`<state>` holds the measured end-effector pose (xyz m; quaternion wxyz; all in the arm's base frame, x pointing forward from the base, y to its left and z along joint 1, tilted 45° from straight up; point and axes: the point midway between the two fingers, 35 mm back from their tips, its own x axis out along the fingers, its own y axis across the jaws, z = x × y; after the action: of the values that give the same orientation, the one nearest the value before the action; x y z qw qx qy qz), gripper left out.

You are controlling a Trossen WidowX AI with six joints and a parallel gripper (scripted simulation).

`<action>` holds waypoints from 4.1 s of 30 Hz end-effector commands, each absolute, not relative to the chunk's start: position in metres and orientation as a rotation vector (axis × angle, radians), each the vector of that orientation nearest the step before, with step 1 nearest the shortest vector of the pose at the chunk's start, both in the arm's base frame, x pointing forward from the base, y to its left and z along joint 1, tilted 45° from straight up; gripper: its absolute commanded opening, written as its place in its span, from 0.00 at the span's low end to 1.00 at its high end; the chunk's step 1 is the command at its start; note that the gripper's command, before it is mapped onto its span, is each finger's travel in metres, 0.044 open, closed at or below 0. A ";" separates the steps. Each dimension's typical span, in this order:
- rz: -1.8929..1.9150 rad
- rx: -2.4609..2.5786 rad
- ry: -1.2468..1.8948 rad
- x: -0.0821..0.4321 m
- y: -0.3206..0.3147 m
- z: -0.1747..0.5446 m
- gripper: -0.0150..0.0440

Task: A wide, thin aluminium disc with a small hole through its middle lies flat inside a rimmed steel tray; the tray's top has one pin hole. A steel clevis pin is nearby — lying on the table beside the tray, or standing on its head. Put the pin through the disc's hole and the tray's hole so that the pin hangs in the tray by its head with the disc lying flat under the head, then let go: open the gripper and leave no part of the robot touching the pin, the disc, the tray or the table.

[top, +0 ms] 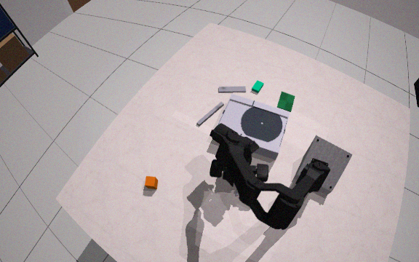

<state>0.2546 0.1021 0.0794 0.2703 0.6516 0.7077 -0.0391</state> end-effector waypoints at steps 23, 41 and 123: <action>-0.106 1.761 1.914 0.254 0.106 0.076 0.27; -0.108 1.756 1.913 0.252 0.090 0.091 0.25; -0.662 1.435 1.373 0.250 -0.131 -0.015 0.25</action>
<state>0.2512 -0.1328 -0.0159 0.4837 0.6014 0.5820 -0.2561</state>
